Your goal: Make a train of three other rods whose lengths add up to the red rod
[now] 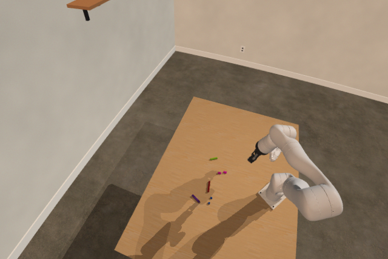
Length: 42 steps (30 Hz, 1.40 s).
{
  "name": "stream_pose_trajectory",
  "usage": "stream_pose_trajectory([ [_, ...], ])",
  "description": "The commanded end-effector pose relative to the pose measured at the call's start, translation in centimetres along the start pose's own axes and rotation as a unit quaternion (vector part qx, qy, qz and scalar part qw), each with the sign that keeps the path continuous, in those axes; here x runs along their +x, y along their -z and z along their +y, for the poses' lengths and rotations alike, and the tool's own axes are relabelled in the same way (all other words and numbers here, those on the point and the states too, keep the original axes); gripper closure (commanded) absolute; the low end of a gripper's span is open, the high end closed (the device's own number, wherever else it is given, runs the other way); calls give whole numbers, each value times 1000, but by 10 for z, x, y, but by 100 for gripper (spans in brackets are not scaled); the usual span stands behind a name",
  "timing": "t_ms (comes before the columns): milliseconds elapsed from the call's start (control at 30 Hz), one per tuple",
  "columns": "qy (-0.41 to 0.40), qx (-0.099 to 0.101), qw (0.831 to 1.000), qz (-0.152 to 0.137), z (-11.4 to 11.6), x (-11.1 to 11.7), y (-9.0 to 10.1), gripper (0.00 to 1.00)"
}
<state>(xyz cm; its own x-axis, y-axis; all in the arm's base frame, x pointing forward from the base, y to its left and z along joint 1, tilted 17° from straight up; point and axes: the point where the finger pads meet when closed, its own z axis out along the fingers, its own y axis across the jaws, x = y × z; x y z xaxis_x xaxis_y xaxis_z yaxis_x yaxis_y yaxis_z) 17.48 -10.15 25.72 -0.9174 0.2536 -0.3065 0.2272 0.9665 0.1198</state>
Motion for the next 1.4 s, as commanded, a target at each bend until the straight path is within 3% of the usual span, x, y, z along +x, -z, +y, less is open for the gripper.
stream_pose_trajectory([
  [0,9,0,1000,-1,2,-2,0,0],
  [1367,163,-1,987,-14,34,-26,-1,0],
])
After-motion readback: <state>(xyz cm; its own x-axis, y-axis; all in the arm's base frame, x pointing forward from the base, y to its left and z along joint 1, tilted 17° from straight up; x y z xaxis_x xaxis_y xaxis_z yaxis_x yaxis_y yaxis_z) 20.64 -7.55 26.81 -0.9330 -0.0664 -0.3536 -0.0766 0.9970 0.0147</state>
